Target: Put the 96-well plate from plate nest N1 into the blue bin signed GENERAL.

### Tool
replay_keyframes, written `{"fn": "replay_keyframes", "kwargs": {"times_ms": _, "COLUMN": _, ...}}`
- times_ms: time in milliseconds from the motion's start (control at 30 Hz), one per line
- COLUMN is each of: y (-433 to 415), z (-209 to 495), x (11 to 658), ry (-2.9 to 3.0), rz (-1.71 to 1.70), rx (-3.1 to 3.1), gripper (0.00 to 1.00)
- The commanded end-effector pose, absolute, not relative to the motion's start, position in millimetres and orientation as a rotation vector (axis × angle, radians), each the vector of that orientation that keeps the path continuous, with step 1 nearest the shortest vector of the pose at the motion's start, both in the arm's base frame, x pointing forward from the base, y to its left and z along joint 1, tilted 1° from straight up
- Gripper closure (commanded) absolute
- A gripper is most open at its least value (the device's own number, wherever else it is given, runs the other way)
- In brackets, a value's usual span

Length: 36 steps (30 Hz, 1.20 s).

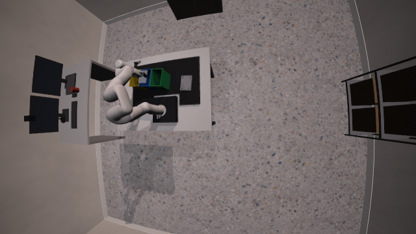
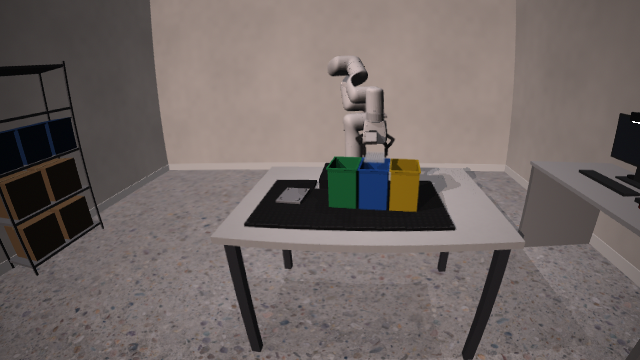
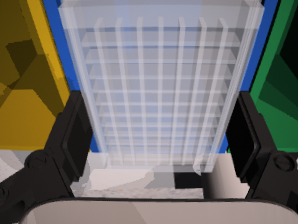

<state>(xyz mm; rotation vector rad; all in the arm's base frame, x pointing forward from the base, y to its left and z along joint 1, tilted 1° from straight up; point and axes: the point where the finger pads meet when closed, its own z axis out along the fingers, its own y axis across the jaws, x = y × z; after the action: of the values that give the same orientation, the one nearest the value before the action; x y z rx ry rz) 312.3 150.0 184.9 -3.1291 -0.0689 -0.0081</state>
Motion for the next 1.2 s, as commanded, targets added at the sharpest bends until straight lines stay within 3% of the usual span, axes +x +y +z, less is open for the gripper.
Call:
{"fn": "replay_keyframes", "kwargs": {"times_ms": 0, "y": 150.5, "z": 186.4, "x": 313.4, "ry": -0.069, "rz": -0.014, "rx": -3.127, "gripper": 1.0}}
{"fn": "replay_keyframes", "kwargs": {"times_ms": 1167, "y": 150.4, "z": 181.8, "x": 313.4, "ry": -0.069, "rz": -0.014, "rx": -3.127, "gripper": 1.0}}
